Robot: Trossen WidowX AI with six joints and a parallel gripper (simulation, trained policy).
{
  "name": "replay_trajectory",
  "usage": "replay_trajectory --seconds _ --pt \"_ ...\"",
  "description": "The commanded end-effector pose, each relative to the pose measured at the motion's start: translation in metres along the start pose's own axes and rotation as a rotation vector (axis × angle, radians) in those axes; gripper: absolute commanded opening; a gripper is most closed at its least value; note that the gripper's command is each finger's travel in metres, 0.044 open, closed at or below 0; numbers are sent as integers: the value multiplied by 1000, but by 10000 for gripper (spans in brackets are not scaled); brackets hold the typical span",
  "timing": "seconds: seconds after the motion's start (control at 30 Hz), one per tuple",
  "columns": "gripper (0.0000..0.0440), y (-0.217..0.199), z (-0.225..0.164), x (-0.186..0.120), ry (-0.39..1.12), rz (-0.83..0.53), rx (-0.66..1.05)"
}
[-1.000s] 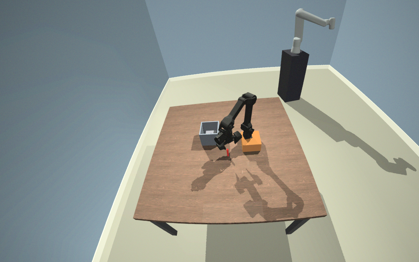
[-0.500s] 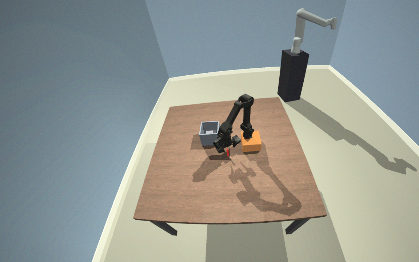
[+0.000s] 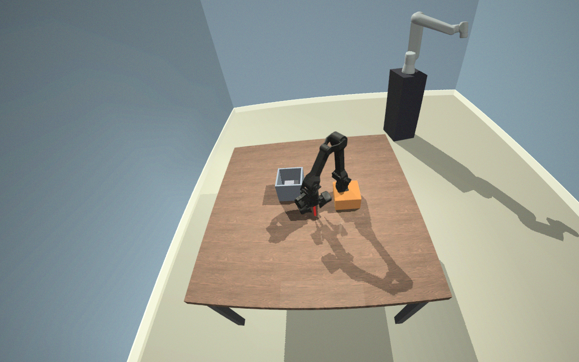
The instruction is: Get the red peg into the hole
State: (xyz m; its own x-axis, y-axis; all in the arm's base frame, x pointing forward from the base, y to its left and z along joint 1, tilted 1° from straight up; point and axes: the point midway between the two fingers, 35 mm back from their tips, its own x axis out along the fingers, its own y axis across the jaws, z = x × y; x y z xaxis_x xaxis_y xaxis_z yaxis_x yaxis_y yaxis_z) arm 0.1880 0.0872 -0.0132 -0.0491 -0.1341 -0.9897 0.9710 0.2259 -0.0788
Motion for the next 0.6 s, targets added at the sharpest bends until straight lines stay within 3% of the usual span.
replay_trajectory --seconds 0.0,0.23,0.57 --pt "170 3 0 8 -2 -4 -1" --pt "5 11 -5 15 16 4 -41" --pt "6 24 4 -1 13 76 -22"
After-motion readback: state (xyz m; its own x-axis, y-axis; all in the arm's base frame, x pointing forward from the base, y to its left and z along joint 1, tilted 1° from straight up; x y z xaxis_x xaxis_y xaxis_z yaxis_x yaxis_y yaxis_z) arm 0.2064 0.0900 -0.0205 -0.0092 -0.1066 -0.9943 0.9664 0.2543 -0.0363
